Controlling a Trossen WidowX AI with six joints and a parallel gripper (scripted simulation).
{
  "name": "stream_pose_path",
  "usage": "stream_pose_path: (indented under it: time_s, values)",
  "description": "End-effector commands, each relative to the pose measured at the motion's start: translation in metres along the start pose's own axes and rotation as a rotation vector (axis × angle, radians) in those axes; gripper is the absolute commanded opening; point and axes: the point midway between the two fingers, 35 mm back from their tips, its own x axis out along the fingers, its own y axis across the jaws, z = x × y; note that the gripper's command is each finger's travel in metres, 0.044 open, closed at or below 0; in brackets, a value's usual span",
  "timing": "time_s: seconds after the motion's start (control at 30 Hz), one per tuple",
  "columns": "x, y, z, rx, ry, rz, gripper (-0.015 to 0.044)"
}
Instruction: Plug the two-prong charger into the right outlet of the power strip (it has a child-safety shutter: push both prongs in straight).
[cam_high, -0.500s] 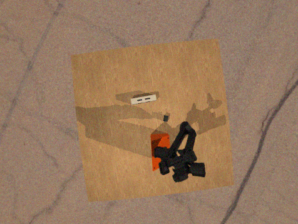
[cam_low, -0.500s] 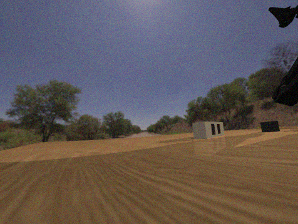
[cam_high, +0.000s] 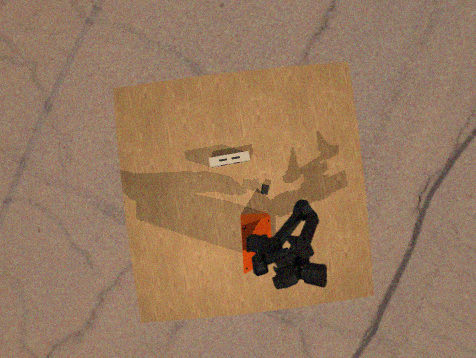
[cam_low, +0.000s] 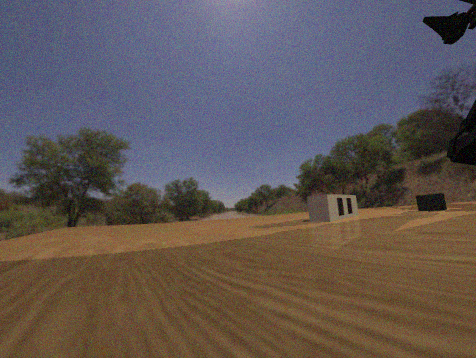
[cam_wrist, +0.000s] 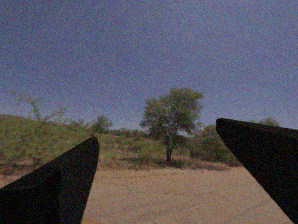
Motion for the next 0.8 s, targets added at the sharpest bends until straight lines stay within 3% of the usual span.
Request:
stream_pose_path:
  time_s: [0.0,0.77]
  values:
    - [0.004,-0.001,-0.001,-0.013,0.029,-0.011,0.0440]
    - [0.029,-0.007,-0.021,-0.058,0.220,-0.078,0.0440]
